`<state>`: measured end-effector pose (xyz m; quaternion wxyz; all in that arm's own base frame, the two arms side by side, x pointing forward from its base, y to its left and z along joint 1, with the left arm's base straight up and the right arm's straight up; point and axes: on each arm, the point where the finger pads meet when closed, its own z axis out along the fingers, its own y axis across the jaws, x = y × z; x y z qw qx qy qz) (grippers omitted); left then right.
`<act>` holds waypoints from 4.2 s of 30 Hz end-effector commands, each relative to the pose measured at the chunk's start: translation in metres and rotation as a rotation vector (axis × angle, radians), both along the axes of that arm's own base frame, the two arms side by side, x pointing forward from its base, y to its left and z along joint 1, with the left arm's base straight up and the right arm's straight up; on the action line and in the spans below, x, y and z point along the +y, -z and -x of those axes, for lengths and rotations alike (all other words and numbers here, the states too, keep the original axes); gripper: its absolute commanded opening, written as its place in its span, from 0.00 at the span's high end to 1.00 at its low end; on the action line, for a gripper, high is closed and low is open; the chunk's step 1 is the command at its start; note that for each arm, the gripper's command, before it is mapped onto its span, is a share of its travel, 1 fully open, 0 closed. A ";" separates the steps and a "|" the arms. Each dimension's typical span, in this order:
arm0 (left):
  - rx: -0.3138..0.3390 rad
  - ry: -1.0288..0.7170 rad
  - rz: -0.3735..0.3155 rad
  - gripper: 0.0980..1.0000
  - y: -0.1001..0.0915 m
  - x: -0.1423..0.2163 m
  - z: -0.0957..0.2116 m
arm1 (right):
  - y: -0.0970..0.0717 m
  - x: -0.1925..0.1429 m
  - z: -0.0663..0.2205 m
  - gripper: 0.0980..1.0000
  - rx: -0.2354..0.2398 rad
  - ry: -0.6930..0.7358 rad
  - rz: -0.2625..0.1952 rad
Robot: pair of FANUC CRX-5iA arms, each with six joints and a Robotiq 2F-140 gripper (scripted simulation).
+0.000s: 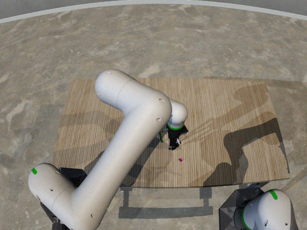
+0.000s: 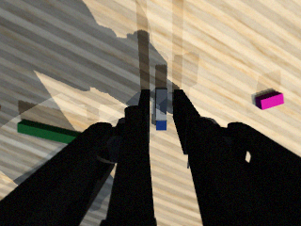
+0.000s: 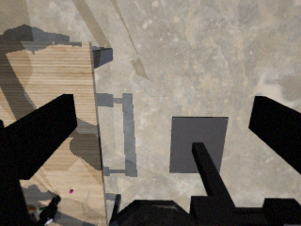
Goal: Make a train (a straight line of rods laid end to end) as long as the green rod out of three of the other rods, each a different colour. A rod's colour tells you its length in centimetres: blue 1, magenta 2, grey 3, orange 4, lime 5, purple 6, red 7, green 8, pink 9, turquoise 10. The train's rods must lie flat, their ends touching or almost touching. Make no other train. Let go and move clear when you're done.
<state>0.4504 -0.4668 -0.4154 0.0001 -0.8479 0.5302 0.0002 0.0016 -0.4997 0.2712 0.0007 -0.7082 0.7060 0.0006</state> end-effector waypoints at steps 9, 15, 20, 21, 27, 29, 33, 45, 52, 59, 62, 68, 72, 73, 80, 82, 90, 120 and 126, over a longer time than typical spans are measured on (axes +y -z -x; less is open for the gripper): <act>-0.002 0.000 0.002 0.85 -0.020 -0.001 -0.001 | -0.001 0.000 0.000 0.00 0.000 0.000 0.002; -0.002 0.000 0.002 0.85 -0.051 -0.001 -0.001 | -0.001 0.000 0.000 0.00 0.000 0.000 0.002; -0.002 0.000 0.002 0.85 -0.067 -0.001 -0.001 | -0.001 0.000 0.000 0.00 0.000 0.000 0.002; -0.002 0.000 0.002 0.85 -0.072 -0.001 -0.001 | -0.001 0.000 0.000 0.00 0.000 0.000 0.002; -0.002 0.000 0.002 0.85 -0.089 -0.001 -0.001 | -0.001 0.000 0.000 0.00 0.000 0.000 0.002; -0.002 0.000 0.002 0.85 -0.091 -0.001 -0.001 | -0.001 0.000 0.000 0.00 0.000 0.000 0.002; -0.002 0.000 0.002 0.00 -0.091 -0.001 -0.001 | -0.001 0.000 0.000 0.00 0.000 0.000 0.002; -0.002 0.000 0.002 0.00 -0.091 -0.001 -0.001 | -0.001 0.000 0.000 0.00 0.000 0.000 0.002; -0.002 0.000 0.002 0.00 -0.091 -0.001 -0.001 | -0.001 0.000 0.000 0.00 0.000 0.000 0.002; -0.002 -0.198 0.002 0.00 -0.087 0.009 -0.032 | -0.001 0.000 0.000 0.00 0.000 0.000 0.002; -0.002 -0.289 0.002 0.00 -0.085 0.014 -0.046 | -0.001 0.000 0.000 0.00 0.000 0.000 0.002; -0.002 -0.447 0.002 0.00 -0.081 0.025 -0.070 | -0.001 0.000 0.000 0.00 0.000 0.000 0.002; -0.002 -0.590 0.002 0.00 -0.078 0.035 -0.091 | -0.001 0.000 0.000 0.00 0.000 0.000 0.002; -0.002 -0.619 0.002 0.00 -0.077 0.037 -0.096 | -0.001 0.000 0.000 0.00 0.000 0.000 0.002; -0.002 -0.837 0.002 0.00 -0.072 0.055 -0.127 | -0.001 0.000 0.000 0.00 0.000 0.000 0.002; -0.001 -0.899 0.002 0.00 -0.071 0.061 -0.136 | -0.001 0.000 0.000 0.00 0.000 0.000 0.002; -0.001 -1.087 0.003 0.00 -0.067 0.079 -0.161 | -0.001 0.000 0.000 0.00 0.000 0.000 0.002; -0.001 -1.088 0.003 0.85 -0.066 0.079 -0.162 | -0.001 0.000 0.000 0.00 0.000 0.000 0.002; -0.001 -1.088 0.002 0.85 -0.063 0.079 -0.162 | -0.001 0.000 0.000 0.00 0.000 0.000 0.002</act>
